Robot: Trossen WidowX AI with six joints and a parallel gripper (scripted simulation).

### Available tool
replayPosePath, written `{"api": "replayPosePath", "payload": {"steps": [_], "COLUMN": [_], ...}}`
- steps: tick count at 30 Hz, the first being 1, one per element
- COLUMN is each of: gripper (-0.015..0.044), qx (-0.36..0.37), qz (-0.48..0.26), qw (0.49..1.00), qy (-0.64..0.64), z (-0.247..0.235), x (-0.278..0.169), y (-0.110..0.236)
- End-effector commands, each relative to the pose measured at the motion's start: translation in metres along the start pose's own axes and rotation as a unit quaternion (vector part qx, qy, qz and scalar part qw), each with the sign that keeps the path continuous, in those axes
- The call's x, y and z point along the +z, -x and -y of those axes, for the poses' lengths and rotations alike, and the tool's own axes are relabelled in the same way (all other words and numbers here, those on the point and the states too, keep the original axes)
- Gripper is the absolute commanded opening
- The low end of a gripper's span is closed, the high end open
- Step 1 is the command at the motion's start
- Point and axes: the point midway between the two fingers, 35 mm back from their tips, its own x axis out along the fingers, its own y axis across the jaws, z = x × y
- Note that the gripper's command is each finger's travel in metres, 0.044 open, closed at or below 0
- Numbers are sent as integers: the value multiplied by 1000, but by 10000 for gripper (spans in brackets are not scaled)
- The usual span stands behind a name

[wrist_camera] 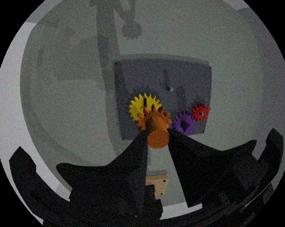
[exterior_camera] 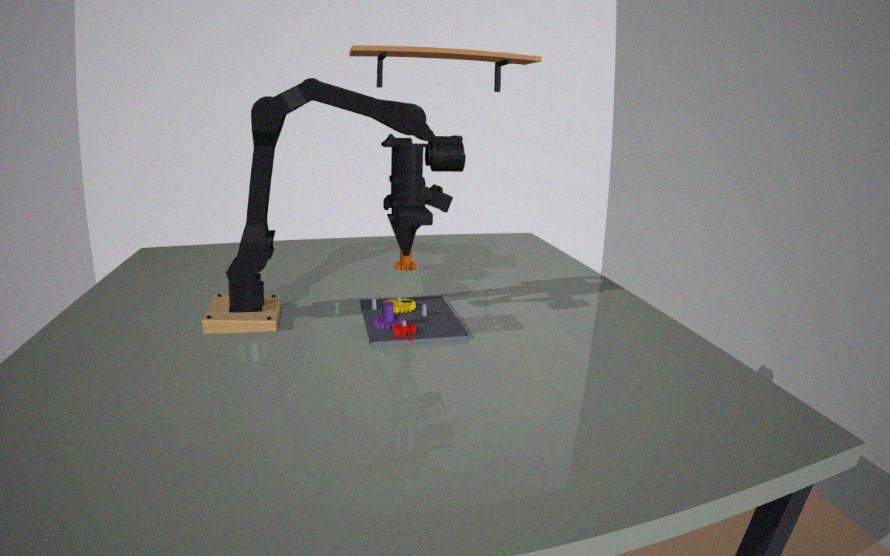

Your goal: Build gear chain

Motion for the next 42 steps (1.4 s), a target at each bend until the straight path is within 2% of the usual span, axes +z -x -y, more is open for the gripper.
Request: {"api": "replayPosePath", "payload": {"steps": [1,31,42], "gripper": [0,0,0], "qx": [2,-1,-1], "qz": [0,0,0], "qw": [1000,1000,1000], "qy": [2,3,3], "z": [4,33,33], "x": [-5,-40,-41], "y": [-4,-31,-29]}}
